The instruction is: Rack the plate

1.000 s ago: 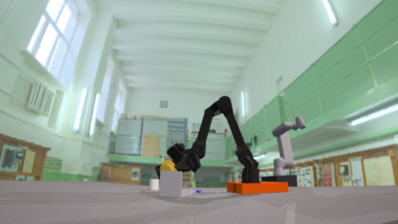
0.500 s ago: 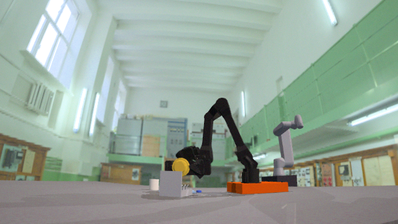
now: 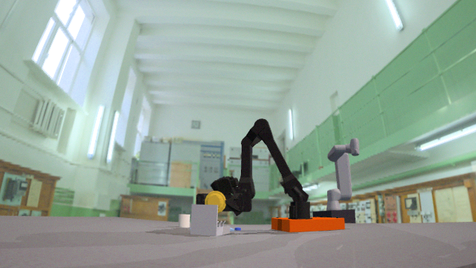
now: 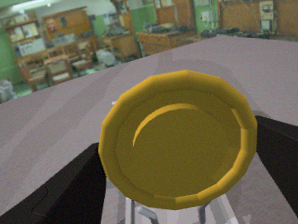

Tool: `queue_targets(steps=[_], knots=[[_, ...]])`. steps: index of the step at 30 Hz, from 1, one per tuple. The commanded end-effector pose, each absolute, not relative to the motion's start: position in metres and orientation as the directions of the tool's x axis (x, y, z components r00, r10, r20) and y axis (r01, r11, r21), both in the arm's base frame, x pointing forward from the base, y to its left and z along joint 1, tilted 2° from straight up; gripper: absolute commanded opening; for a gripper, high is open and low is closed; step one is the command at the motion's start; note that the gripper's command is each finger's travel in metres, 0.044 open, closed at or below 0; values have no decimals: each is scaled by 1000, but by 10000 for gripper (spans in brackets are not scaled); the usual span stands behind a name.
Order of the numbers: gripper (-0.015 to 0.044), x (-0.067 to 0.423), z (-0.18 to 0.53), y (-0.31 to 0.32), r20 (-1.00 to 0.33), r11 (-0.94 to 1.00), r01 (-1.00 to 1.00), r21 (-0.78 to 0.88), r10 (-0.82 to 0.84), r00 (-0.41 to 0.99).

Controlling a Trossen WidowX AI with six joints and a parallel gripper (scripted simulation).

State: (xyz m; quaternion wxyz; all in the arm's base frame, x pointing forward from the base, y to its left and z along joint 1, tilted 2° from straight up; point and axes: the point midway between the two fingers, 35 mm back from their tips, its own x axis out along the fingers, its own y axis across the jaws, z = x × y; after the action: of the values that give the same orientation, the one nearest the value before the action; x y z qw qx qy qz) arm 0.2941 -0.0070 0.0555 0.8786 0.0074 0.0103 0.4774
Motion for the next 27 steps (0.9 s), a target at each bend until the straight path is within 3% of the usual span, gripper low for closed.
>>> queue_targets(steps=[1, 27], knots=[[0, 293, 49, -4, -15, 545, -837, 44, 838, 545], [0, 292, 14, 4, -19, 546, -836, 51, 838, 546]])
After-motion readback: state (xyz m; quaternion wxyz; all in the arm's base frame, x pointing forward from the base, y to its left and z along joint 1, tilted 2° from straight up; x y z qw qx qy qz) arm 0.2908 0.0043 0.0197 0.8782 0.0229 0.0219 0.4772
